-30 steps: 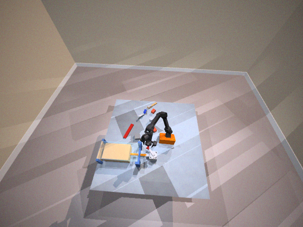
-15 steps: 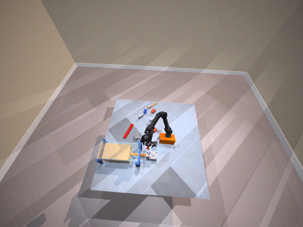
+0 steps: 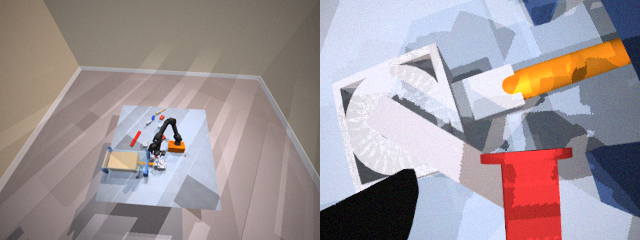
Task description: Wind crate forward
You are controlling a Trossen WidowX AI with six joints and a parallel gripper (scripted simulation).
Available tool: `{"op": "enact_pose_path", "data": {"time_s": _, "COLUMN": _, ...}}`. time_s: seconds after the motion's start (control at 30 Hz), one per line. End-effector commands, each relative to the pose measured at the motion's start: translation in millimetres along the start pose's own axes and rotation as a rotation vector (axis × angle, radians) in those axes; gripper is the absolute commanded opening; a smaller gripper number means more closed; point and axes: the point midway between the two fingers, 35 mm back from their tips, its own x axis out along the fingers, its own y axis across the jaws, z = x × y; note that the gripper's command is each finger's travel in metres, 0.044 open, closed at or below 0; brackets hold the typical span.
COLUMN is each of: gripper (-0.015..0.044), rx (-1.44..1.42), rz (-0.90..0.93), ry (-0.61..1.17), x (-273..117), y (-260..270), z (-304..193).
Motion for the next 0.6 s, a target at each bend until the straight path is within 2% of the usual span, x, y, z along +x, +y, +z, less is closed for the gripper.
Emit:
{"op": "enact_pose_path", "data": {"time_s": 0.0, "gripper": 0.044, "rx": -0.004, "rz": -0.002, "ry": 0.006, "x": 6.6, "y": 0.0, "z": -4.1}}
{"op": "enact_pose_path", "data": {"time_s": 0.57, "gripper": 0.044, "rx": -0.004, "rz": -0.003, "ry": 0.007, "x": 29.6, "y": 1.4, "z": -17.5}}
